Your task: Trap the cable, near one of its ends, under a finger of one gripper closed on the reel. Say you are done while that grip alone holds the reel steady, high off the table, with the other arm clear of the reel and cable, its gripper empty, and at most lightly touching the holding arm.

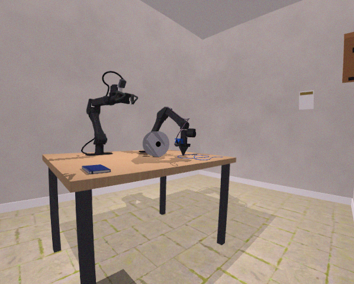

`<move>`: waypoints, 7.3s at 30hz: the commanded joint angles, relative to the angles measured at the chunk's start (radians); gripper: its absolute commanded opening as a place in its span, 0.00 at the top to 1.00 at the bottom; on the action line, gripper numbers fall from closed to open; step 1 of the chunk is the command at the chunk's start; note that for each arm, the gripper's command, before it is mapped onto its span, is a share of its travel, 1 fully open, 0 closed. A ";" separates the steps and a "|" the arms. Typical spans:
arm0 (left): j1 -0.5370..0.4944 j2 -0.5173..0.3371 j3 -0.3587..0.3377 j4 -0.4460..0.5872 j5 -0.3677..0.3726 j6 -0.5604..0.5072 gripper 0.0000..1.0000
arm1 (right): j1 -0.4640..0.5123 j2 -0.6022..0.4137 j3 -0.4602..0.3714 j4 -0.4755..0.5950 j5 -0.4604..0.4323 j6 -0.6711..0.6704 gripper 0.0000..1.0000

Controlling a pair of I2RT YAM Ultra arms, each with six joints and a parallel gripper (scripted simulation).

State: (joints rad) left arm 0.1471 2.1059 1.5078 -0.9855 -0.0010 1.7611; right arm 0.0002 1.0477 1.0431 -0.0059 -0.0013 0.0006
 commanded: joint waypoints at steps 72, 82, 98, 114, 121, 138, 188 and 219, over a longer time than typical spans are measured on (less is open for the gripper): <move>0.021 -0.052 0.138 -0.159 0.040 -0.080 1.00 | -0.002 0.008 -0.005 0.009 0.006 -0.002 0.00; 0.054 -0.058 0.215 -0.256 0.128 -0.286 1.00 | -0.002 0.008 -0.005 0.009 0.006 -0.002 0.00; 0.152 -0.128 0.312 -0.390 0.378 -0.907 1.00 | -0.002 0.008 -0.005 0.009 0.006 -0.002 0.00; 0.215 -0.232 0.333 -0.392 0.544 -1.625 1.00 | -0.002 0.008 -0.005 0.009 0.006 -0.002 0.00; 0.230 -0.302 0.308 -0.338 0.558 -1.972 1.00 | -0.002 0.008 -0.005 0.009 0.006 -0.002 0.00; 0.193 -0.541 0.028 0.013 0.427 -2.795 1.00 | -0.002 0.008 -0.005 0.009 0.006 -0.002 0.00; 0.193 -0.564 -0.038 0.122 0.375 -2.837 1.00 | -0.002 0.008 -0.005 0.009 0.006 -0.002 0.00; 0.197 -0.551 -0.012 0.103 0.387 -2.827 1.00 | -0.002 0.008 -0.005 0.009 0.006 -0.002 0.00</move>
State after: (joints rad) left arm 0.3405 1.5715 1.4822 -0.9096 0.3790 -1.0817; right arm 0.0002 1.0477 1.0431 -0.0059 -0.0013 0.0006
